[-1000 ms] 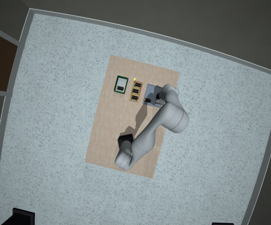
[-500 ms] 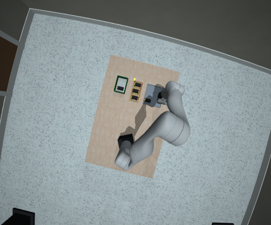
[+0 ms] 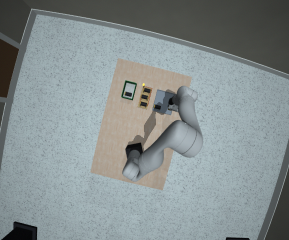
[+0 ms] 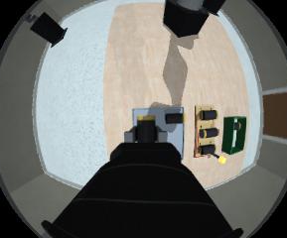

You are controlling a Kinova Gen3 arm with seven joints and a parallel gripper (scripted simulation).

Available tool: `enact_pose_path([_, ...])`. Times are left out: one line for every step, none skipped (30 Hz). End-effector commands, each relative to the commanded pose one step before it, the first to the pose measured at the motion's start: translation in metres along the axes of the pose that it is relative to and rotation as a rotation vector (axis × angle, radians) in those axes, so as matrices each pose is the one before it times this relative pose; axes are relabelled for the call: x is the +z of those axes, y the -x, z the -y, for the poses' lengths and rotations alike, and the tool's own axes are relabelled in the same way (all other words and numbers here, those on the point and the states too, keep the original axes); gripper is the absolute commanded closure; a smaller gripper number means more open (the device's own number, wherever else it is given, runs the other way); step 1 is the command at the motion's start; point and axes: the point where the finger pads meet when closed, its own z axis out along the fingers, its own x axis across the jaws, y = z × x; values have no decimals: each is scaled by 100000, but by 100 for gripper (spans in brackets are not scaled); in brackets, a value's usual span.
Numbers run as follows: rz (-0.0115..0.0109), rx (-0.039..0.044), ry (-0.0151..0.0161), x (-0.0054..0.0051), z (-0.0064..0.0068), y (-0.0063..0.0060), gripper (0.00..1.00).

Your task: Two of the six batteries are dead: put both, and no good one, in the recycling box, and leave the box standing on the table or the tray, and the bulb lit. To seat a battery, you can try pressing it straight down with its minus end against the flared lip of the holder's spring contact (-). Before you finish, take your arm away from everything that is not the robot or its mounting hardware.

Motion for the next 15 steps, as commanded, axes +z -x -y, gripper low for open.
enact_pose_path([-418,345,154,-292,-97,-97,43])
enact_pose_path([-1,267,-1,0,1,0,43])
enact_pose_path([-1,315,-1,0,0,0,43])
enact_pose_path([1,365,2,-2,0,0,43])
enact_pose_path([1,417,2,-2,0,0,43])
enact_pose_path([1,472,3,-2,0,0,43])
enact_pose_path([1,529,3,-2,-1,0,43])
enact_pose_path([1,587,4,-3,-1,0,43])
enact_pose_path([1,648,5,-3,-1,0,43])
enact_pose_path([1,709,6,-3,-1,0,43])
enact_pose_path([2,772,6,-4,-2,0,43])
enact_pose_path([2,835,7,-4,-2,0,43])
enact_pose_path([2,900,9,-4,-3,0,43])
enact_pose_path([2,965,10,-5,-3,1,43])
enact_pose_path([2,1030,11,-5,-4,1,43])
